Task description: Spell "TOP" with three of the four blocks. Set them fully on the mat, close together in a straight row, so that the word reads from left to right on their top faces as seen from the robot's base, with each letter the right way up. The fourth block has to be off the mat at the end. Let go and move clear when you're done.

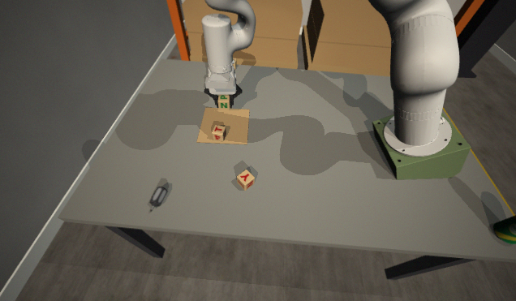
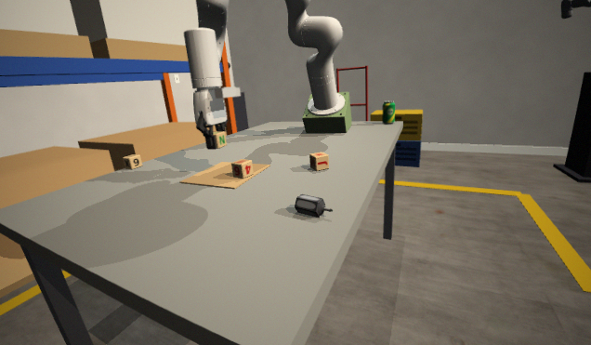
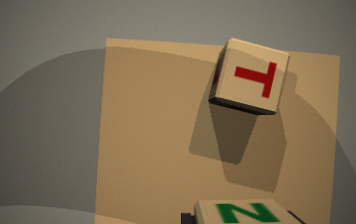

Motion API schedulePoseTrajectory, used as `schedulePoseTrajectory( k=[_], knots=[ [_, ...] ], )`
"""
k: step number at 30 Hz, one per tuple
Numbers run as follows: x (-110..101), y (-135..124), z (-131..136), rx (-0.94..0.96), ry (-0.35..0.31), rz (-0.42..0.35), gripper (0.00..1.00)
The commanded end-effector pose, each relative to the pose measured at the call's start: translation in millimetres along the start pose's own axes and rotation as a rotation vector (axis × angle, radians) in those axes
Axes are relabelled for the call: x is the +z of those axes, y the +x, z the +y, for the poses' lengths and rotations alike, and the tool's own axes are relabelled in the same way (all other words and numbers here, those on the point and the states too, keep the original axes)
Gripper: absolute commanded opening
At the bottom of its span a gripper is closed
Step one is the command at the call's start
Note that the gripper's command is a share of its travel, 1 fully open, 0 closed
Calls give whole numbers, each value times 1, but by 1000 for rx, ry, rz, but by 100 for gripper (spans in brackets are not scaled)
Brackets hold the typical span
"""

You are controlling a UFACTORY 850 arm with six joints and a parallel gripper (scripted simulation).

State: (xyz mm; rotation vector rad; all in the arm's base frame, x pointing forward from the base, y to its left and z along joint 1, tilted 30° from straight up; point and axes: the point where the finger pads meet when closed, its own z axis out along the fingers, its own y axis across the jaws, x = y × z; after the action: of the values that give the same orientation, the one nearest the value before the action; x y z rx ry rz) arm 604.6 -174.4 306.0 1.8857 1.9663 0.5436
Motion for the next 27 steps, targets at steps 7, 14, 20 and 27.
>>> schedulePoseTrajectory(
  k=[7,14,20,27],
  knots=[
    [-19,0,1,1,7,-2,44],
    [-19,-9,-2,53,6,-2,44],
    [-20,-42,-13,248,2,-2,44],
    [-20,-43,-13,250,2,-2,44]
  ],
)
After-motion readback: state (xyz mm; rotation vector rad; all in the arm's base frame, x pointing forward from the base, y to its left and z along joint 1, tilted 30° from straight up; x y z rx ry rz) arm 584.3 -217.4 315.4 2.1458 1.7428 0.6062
